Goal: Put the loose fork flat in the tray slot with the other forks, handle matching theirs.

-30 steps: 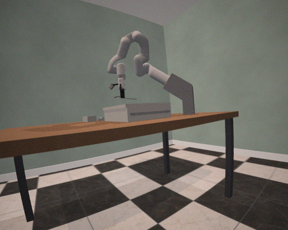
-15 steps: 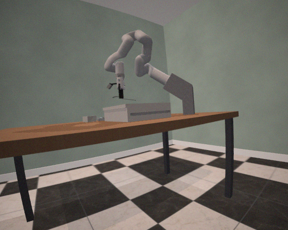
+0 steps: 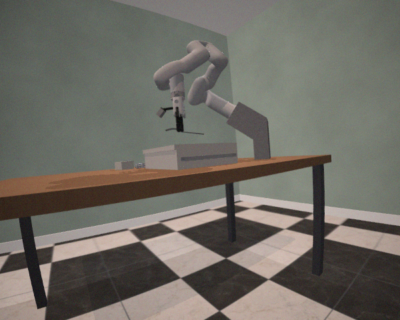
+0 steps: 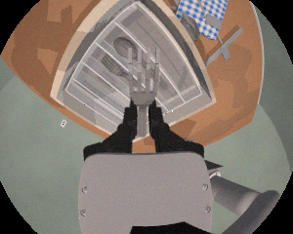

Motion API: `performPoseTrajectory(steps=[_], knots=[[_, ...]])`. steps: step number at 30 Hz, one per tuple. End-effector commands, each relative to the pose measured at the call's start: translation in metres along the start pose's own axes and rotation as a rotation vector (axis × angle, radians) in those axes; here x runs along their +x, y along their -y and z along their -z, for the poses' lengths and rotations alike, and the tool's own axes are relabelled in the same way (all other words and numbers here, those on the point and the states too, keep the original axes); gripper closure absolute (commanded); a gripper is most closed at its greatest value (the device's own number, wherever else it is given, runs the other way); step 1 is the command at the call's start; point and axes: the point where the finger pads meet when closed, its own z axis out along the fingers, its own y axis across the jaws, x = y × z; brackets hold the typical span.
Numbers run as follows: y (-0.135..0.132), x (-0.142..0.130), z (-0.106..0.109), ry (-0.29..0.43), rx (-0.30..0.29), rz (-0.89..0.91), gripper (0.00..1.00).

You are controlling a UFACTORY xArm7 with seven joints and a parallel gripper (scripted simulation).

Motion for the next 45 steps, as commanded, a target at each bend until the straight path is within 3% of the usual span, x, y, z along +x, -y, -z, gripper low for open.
performPoseTrajectory(steps=[1,13,18,20,26,30,32,35,37,39,45], knots=[[0.0464,-0.0241,0.0022,-0.006,-0.016,-0.014,0.97],[0.0464,-0.0241,0.0022,-0.005,-0.016,0.017,0.97],[0.0470,-0.0244,0.0020,-0.003,-0.016,0.317,0.97],[0.0470,-0.0244,0.0020,-0.003,-0.016,0.317,0.97],[0.0477,-0.0248,0.0017,-0.001,-0.017,0.699,0.97],[0.0479,-0.0246,0.0016,0.002,-0.018,0.730,0.97],[0.0485,-0.0218,0.0007,0.049,-0.044,0.726,0.97],[0.0510,-0.0182,0.0009,0.202,-0.099,0.723,0.97],[0.0510,-0.0182,0.0009,0.202,-0.099,0.723,0.97],[0.0522,-0.0183,0.0020,0.259,-0.110,0.723,0.97],[0.0523,-0.0183,0.0021,0.263,-0.110,0.723,0.97]])
